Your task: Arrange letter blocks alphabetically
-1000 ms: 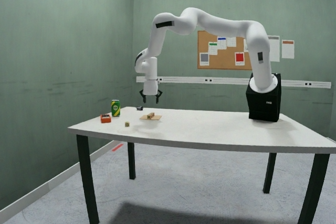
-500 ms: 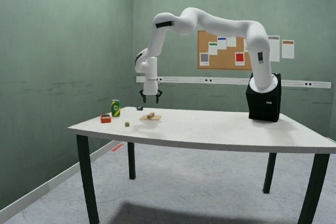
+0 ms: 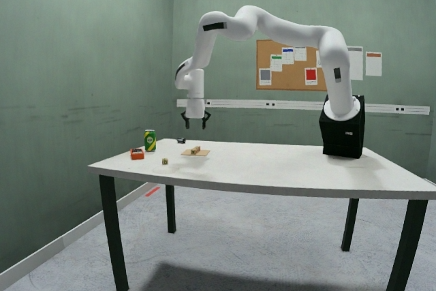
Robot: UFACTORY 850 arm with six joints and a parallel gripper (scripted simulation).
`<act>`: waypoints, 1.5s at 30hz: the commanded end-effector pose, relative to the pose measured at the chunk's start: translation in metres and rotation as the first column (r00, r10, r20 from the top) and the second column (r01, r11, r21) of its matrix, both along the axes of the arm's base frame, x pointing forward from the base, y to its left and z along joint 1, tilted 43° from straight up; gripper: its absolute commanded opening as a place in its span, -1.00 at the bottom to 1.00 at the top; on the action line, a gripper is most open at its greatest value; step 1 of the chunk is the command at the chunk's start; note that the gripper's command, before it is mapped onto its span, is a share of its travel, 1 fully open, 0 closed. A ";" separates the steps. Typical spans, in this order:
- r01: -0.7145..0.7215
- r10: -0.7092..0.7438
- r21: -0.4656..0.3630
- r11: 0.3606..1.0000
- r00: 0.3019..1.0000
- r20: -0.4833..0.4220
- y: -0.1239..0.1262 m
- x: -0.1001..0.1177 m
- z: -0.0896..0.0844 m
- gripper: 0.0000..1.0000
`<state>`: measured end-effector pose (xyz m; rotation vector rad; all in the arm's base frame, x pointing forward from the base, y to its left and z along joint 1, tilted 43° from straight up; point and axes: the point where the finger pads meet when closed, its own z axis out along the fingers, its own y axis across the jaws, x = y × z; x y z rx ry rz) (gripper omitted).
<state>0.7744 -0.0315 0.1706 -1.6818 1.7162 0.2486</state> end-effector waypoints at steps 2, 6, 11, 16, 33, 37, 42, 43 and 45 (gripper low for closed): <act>0.001 -0.001 0.000 1.000 1.000 0.002 -0.014 -0.007 0.017 1.00; 0.001 -0.001 0.000 1.000 1.000 0.002 -0.022 -0.012 0.028 1.00; 0.001 -0.001 -0.001 1.000 1.000 0.002 -0.032 -0.018 0.039 1.00; 0.001 -0.001 -0.001 1.000 1.000 0.002 -0.033 -0.019 0.042 1.00; 0.001 -0.001 -0.001 1.000 1.000 0.002 -0.033 -0.019 0.042 1.00; 0.001 -0.001 -0.001 1.000 1.000 0.002 -0.033 -0.019 0.042 1.00; 0.001 -0.001 -0.001 1.000 1.000 0.002 -0.033 -0.019 0.042 1.00; 0.001 -0.001 -0.001 1.000 1.000 0.002 -0.033 -0.019 0.042 1.00; 0.001 -0.001 -0.001 1.000 1.000 0.002 -0.033 -0.019 0.042 1.00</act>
